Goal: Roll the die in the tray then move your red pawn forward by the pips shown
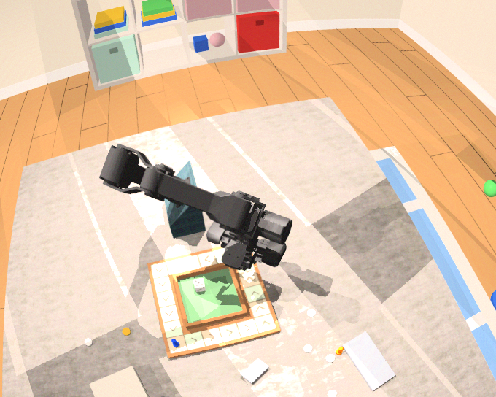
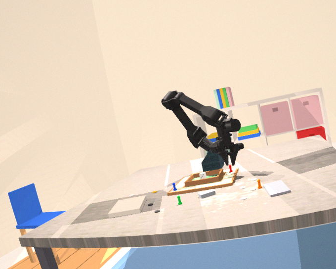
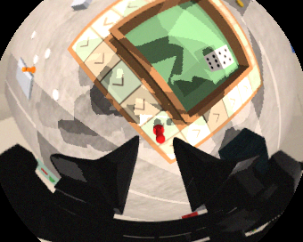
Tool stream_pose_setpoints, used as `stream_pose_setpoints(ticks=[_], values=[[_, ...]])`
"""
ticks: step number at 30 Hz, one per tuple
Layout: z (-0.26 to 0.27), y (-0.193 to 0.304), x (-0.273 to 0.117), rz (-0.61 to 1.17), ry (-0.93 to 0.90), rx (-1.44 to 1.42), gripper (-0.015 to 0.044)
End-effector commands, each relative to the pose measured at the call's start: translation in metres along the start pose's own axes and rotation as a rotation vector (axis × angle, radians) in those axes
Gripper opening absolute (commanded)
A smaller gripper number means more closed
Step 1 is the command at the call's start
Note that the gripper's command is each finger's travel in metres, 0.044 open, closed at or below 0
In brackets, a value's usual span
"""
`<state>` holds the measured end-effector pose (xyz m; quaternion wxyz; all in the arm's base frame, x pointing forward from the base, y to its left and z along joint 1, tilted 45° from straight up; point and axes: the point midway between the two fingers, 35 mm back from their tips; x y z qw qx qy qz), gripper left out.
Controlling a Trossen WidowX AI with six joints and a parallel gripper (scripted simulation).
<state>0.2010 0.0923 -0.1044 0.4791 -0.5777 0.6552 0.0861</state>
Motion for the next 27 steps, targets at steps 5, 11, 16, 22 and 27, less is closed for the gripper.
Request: stream_pose_setpoints(ticks=[5,11,16,22,27], values=[[-0.004,0.001,0.015,-0.004,0.011,-0.011,0.02],[-0.005,0.001,0.023,-0.005,0.012,-0.011,0.02],[-0.005,0.001,0.023,-0.005,0.012,-0.011,0.0095],[-0.005,0.001,0.023,-0.005,0.012,-0.011,0.0035],[-0.005,0.001,0.023,-0.005,0.012,-0.011,0.0002]])
Point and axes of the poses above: the point midway between the two fingers, 35 mm back from their tips, its own x axis out along the fingers, its own z axis across the jaws, y = z × x, and after that the axes turned 4 degrees about -x, right-handed
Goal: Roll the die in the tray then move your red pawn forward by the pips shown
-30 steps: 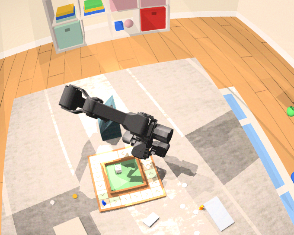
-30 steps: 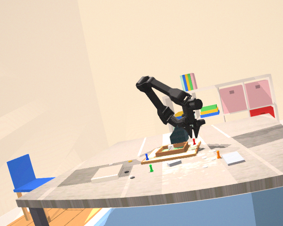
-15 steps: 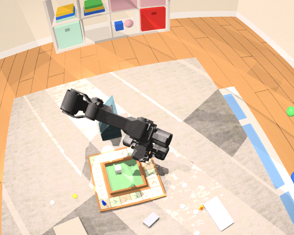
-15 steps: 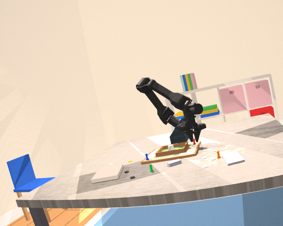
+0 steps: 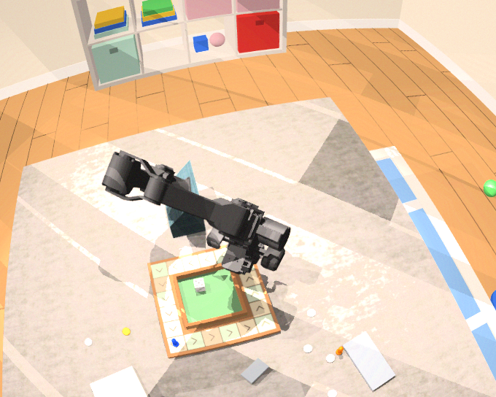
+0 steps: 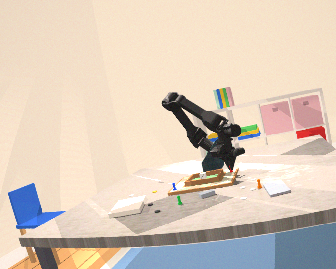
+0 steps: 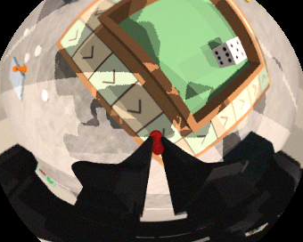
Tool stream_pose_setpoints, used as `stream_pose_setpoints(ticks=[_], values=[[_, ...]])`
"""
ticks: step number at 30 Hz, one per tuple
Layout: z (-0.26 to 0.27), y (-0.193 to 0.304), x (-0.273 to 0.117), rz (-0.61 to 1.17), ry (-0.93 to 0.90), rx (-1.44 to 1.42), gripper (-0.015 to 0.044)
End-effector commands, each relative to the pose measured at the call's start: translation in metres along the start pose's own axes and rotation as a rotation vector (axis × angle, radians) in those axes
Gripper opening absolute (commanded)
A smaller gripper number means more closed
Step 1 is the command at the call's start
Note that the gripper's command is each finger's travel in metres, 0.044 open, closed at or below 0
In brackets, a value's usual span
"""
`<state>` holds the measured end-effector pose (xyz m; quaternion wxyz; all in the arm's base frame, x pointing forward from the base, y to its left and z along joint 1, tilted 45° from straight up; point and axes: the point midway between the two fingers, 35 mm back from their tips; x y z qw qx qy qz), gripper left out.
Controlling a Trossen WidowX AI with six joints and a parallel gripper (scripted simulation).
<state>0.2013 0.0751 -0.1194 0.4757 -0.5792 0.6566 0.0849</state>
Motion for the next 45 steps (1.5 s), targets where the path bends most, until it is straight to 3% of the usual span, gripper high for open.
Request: stream_pose_setpoints(ticks=[1,20,45], values=[[-0.002,0.0,0.001,-0.004,0.004,-0.007,0.0],[0.001,0.005,-0.126,0.001,0.001,-0.009,0.0],[-0.062,-0.051,-0.104,0.021,-0.022,-0.023,0.0]])
Point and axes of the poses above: the point midway between the two fingers, 35 mm back from their tips, its own x axis out along the fingers, its own z axis across the jaws, y = z × x, and after that the axes turned 4 degrees about -x, right-handed
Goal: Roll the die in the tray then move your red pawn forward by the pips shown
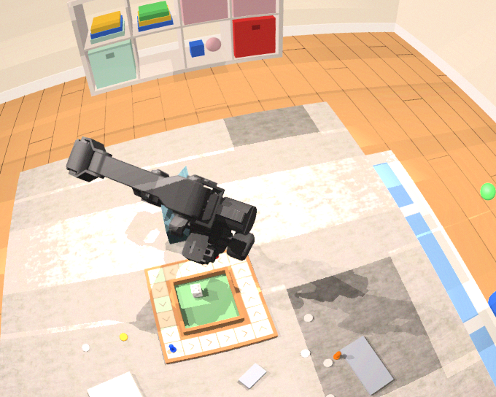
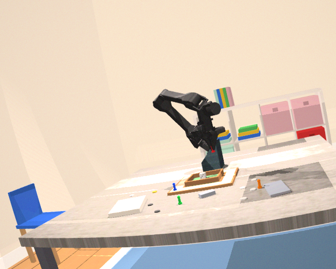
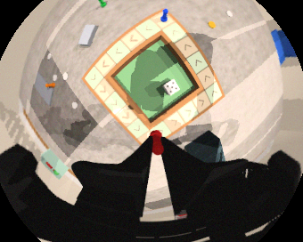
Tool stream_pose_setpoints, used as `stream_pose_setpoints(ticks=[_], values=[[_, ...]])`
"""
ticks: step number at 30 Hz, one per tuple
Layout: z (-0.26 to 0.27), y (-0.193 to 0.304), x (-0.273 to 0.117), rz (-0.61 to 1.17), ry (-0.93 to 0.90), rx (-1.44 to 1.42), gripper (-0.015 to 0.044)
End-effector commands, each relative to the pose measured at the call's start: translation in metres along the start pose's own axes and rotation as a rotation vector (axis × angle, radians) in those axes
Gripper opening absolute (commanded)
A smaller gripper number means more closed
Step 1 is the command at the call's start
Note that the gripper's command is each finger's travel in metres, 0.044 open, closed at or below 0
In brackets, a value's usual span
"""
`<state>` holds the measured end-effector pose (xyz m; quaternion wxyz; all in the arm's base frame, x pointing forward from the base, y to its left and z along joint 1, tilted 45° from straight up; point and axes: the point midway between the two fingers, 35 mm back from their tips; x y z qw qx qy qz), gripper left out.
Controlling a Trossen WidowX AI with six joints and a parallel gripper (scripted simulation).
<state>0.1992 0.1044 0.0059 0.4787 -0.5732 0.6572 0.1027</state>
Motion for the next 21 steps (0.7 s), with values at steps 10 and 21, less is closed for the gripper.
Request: stream_pose_setpoints(ticks=[10,21], values=[[-0.054,-0.026,0.022,-0.01,0.004,-0.007,0.0],[-0.099,-0.034,0.042,-0.022,0.02,-0.002,0.0]])
Point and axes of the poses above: the point midway between the two fingers, 35 mm back from their tips, its own x axis out along the fingers, its own z axis across the jaws, y = z × x, and after that the axes turned 4 degrees about -x, right-handed
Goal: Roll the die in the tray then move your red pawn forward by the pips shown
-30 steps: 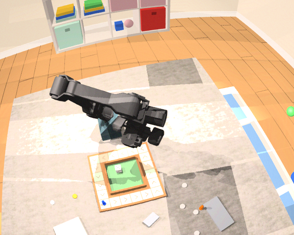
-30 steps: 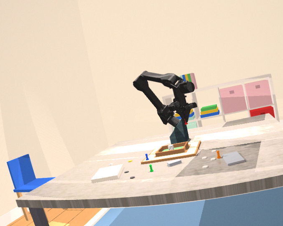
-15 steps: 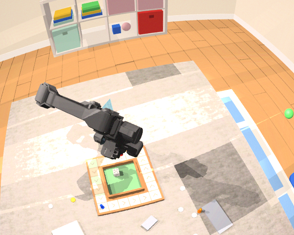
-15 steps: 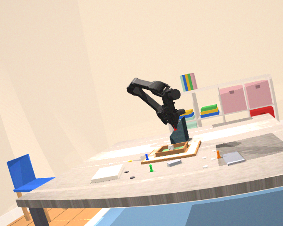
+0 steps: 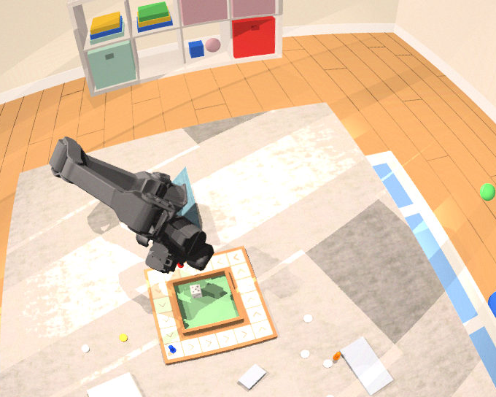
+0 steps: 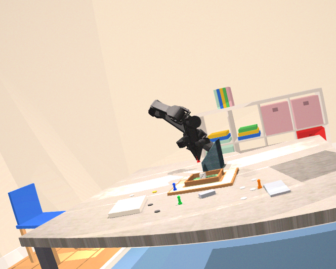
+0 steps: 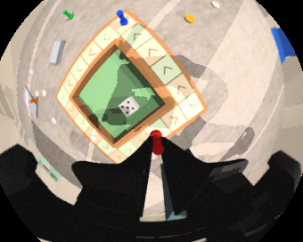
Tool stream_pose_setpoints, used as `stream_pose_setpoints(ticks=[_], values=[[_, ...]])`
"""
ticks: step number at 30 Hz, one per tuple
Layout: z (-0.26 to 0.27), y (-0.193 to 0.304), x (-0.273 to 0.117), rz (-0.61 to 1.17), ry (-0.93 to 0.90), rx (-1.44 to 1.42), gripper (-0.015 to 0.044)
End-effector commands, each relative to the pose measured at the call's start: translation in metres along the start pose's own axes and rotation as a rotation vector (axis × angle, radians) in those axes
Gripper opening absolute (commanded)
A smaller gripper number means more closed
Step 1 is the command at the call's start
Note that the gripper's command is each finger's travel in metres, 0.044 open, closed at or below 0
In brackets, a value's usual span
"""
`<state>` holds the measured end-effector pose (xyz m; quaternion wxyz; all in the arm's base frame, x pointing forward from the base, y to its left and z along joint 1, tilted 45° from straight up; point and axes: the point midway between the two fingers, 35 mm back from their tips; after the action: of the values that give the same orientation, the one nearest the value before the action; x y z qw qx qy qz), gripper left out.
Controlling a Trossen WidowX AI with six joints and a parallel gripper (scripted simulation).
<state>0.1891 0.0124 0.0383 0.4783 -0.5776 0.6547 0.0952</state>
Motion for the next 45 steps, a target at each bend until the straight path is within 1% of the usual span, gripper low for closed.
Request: stream_pose_setpoints(ticks=[1,8,14,24,32,42,45], values=[[-0.018,0.0,0.009,-0.007,0.014,-0.007,0.0],[-0.043,0.002,0.021,-0.015,0.032,-0.003,0.0],[-0.043,0.002,0.025,-0.015,0.032,-0.003,0.0],[-0.045,0.001,0.055,-0.016,0.033,-0.003,0.0],[-0.045,0.001,0.059,-0.016,0.033,-0.003,0.0],[-0.046,0.001,0.074,-0.017,0.034,-0.003,0.0],[-0.044,-0.002,0.068,-0.02,0.024,0.011,0.0079]])
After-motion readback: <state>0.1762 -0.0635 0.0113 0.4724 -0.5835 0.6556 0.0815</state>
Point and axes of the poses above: the point midway between the two fingers, 35 mm back from their tips, its own x axis out along the fingers, its own z axis across the jaws, y = z × x, and after that the axes turned 4 degrees about -x, right-handed
